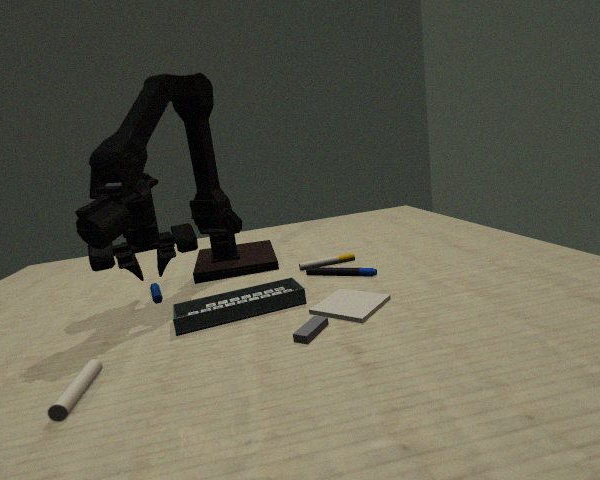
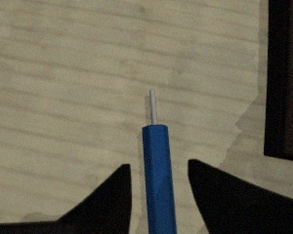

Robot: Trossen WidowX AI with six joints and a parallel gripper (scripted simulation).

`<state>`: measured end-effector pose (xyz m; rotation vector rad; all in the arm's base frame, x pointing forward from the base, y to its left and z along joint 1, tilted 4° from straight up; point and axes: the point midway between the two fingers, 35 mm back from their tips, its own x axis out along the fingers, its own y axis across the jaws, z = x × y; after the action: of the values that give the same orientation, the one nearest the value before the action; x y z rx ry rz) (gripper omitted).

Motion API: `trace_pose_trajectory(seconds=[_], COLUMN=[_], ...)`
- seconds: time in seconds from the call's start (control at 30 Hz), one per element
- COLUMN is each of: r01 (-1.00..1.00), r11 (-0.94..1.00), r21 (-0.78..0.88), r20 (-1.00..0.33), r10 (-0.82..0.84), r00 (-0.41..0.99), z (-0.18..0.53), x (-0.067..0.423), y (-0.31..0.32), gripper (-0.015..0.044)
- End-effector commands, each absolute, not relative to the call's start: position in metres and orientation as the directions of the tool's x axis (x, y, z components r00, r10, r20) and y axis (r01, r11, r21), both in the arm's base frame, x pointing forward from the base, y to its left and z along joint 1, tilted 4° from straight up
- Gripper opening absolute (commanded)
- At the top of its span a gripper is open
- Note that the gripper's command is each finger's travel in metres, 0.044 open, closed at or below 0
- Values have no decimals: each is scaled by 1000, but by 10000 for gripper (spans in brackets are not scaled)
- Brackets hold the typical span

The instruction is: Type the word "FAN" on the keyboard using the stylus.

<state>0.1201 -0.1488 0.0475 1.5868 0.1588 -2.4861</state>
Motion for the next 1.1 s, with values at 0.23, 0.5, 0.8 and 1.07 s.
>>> trace_pose_trajectory(seconds=[0.23,0.5,0.8,1.07], r01=[210,210,210,210], r11=[-978,-978,-978,-978], r21=[9,9,9,9], r20=[-903,-903,-903,-903], r10=[-98,-98,-98,-98], r00=[-418,-418,-418,-418], z=[39,34,29,23], x=[119,119,120,120], y=[-147,-147,-147,-147], gripper=[150,150,150,150])
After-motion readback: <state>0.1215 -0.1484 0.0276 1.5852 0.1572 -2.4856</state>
